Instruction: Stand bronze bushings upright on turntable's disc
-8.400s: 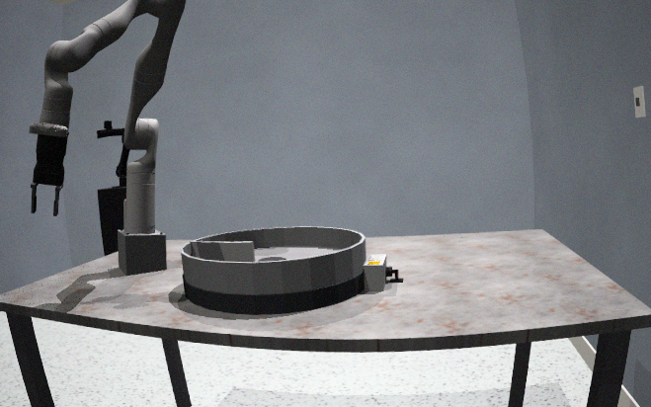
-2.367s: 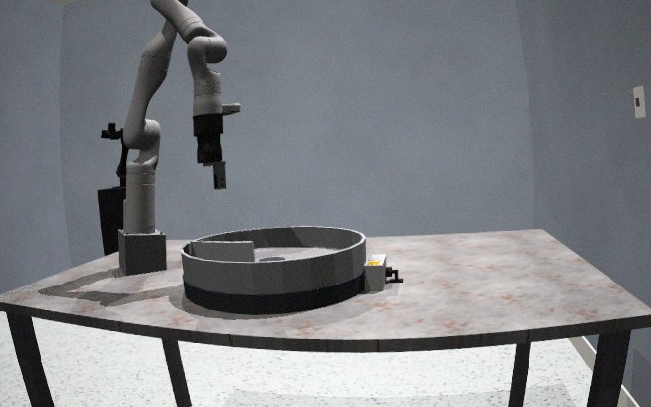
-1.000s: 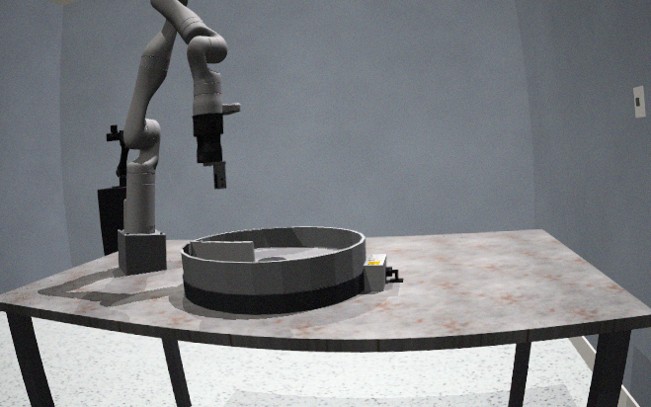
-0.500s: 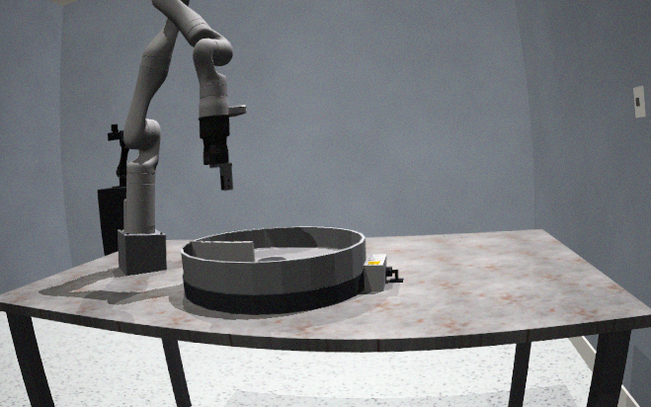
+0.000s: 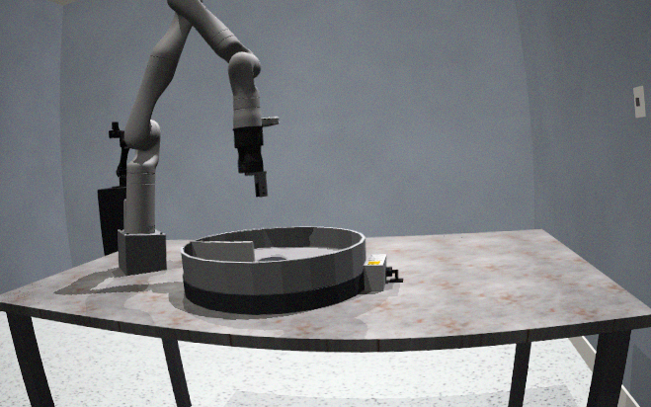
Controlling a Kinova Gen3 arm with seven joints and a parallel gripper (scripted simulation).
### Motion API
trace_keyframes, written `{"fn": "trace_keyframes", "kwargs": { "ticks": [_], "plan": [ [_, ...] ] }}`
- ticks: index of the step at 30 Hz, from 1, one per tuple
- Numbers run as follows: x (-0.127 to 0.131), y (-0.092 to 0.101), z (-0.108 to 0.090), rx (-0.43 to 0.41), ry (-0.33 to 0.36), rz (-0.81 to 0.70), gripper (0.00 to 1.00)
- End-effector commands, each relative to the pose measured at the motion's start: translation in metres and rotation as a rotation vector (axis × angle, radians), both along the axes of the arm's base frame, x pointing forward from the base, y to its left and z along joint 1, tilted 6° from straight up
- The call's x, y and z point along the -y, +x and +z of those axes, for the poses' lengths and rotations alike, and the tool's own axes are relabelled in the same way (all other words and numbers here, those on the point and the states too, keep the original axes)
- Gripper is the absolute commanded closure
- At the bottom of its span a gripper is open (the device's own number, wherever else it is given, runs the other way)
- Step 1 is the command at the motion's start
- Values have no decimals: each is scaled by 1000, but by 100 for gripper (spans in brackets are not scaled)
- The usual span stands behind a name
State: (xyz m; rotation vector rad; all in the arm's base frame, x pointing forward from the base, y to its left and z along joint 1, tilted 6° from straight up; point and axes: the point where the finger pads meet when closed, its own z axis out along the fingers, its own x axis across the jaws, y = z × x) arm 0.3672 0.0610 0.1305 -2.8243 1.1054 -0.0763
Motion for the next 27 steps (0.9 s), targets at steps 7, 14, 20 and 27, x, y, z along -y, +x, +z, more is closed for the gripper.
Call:
{"fn": "trace_keyframes", "kwargs": {
  "ticks": [7, 14, 20, 27],
  "plan": [
    [-85, 25, -21, -16, -4, 45, 64],
    [-150, 50, -34, -16, -4, 45, 64],
    [-174, 58, -39, -16, -4, 45, 64],
    [-181, 60, -40, -16, -4, 45, 64]
  ]
}}
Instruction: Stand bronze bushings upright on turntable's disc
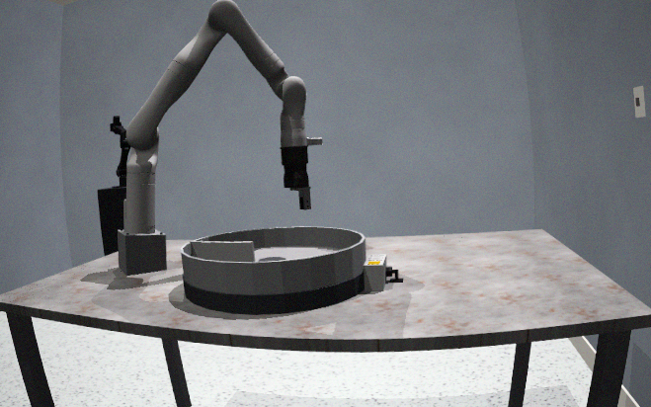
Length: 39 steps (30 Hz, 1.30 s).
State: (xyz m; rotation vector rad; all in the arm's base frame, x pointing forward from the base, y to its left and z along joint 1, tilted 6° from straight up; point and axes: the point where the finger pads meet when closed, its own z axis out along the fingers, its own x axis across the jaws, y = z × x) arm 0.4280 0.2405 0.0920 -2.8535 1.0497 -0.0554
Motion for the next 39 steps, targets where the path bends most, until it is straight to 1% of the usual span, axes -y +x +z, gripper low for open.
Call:
{"fn": "trace_keyframes", "kwargs": {
  "ticks": [1, 34, 39],
  "plan": [
    [-2, -1, -2, -3, -1, 3, 64],
    [-2, -1, -2, -3, -1, 3, 64],
    [-2, 0, -6, -3, -1, 3, 64]
  ]
}}
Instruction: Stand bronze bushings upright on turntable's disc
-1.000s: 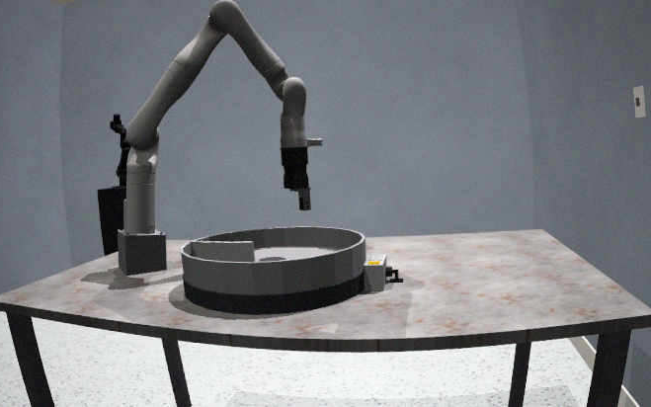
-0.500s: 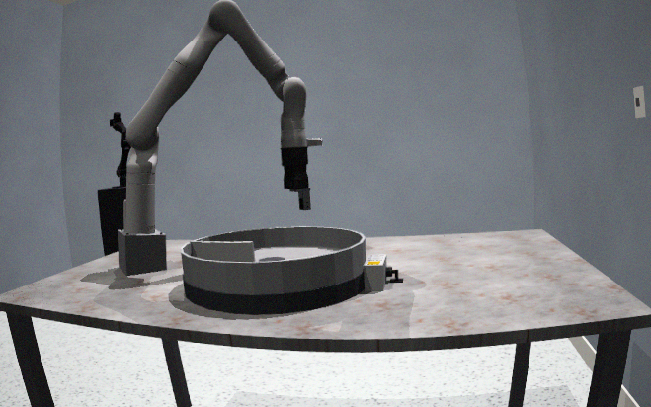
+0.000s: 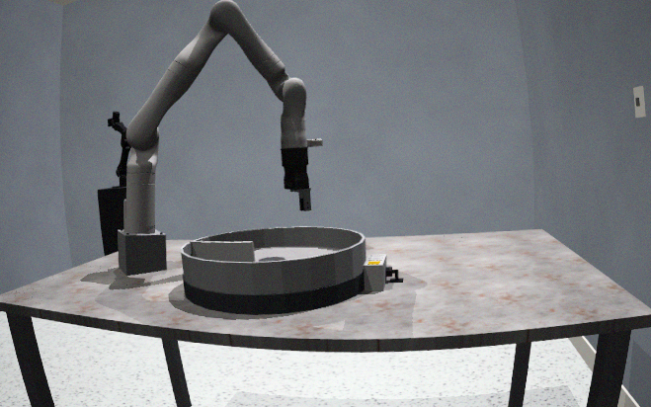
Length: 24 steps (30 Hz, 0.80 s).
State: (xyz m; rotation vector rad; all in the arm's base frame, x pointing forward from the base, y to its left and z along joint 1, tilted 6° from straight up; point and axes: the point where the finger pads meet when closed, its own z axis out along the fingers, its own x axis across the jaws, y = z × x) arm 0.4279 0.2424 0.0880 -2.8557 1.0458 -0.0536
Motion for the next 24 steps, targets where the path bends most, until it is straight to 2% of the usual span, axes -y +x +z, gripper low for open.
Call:
{"fn": "trace_keyframes", "kwargs": {
  "ticks": [1, 5, 18, 24],
  "plan": [
    [0, 0, -5, -1, -1, 0, 64],
    [-1, 0, -11, -1, -1, 0, 64],
    [-6, 4, -67, -1, -1, 0, 64],
    [-6, 5, -74, -1, -1, 0, 64]
  ]
}}
